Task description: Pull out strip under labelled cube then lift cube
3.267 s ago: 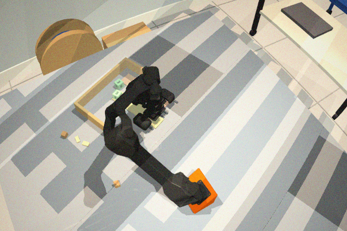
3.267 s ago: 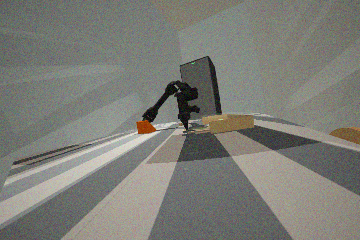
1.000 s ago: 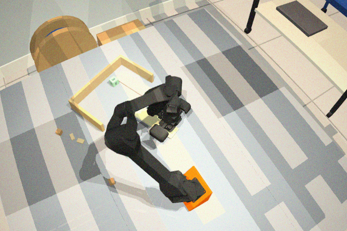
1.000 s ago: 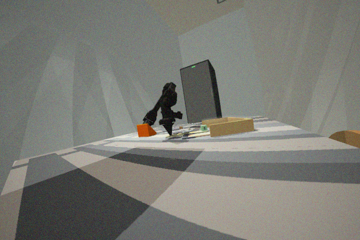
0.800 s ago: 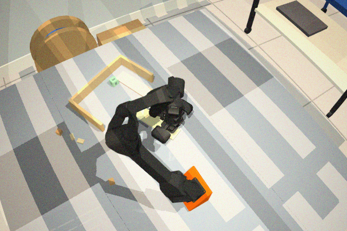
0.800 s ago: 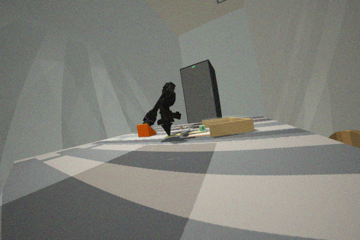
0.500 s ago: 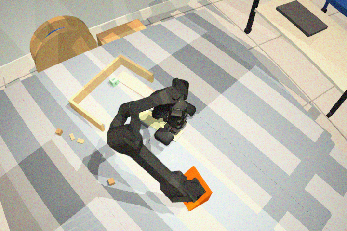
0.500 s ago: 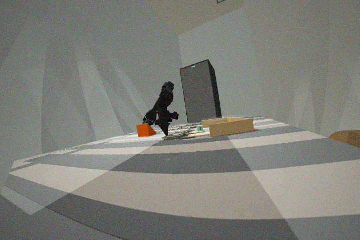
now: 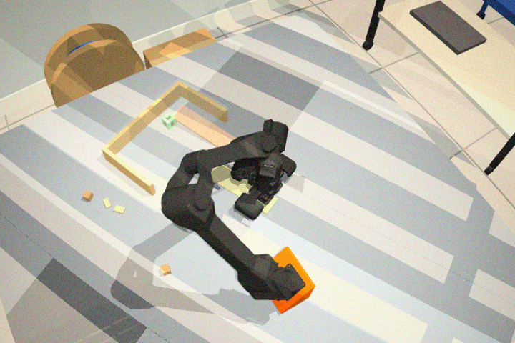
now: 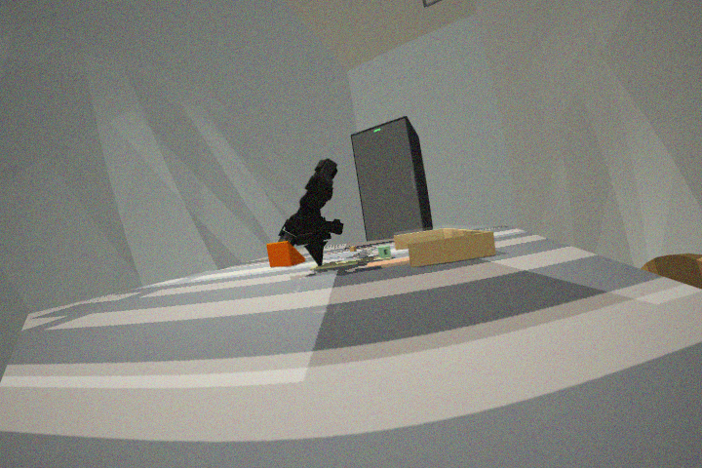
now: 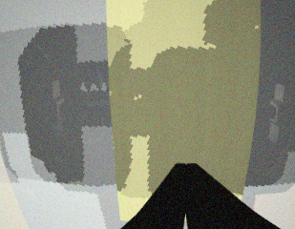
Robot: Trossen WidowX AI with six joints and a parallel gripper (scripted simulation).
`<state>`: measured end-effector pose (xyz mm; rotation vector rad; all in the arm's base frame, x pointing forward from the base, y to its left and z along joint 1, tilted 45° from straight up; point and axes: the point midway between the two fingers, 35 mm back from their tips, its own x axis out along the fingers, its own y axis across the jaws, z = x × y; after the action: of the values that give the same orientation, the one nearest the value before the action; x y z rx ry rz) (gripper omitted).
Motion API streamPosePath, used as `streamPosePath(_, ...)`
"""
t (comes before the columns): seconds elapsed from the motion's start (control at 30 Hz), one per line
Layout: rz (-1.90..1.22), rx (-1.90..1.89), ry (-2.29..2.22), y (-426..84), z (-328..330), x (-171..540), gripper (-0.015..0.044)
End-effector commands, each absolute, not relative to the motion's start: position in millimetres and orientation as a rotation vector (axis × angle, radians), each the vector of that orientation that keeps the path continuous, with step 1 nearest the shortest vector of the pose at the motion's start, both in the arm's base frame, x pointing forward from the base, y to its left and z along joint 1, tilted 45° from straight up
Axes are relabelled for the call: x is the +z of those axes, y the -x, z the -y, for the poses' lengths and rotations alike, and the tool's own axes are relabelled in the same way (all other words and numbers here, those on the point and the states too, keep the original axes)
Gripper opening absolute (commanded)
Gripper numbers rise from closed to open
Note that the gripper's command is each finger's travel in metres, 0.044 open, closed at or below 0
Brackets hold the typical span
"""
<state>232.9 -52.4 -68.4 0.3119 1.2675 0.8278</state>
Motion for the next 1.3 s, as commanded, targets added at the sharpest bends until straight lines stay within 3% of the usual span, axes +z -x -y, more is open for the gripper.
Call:
streamPosePath(0.0, -1.293, 0.845, -0.317, -224.1, 47.0, -72.3, 0.0000)
streamPosePath(0.47, -1.294, 0.844, -0.316, -231.8, 82.3, -39.0, 0.0000)
streamPosePath(1.03, -1.209, 0.950, -0.179, -290.4, 67.0, -13.6, 0.0440)
streamPosePath(1.27, -1.208, 0.950, -0.179, -311.3, 62.8, -3.4, 0.0440)
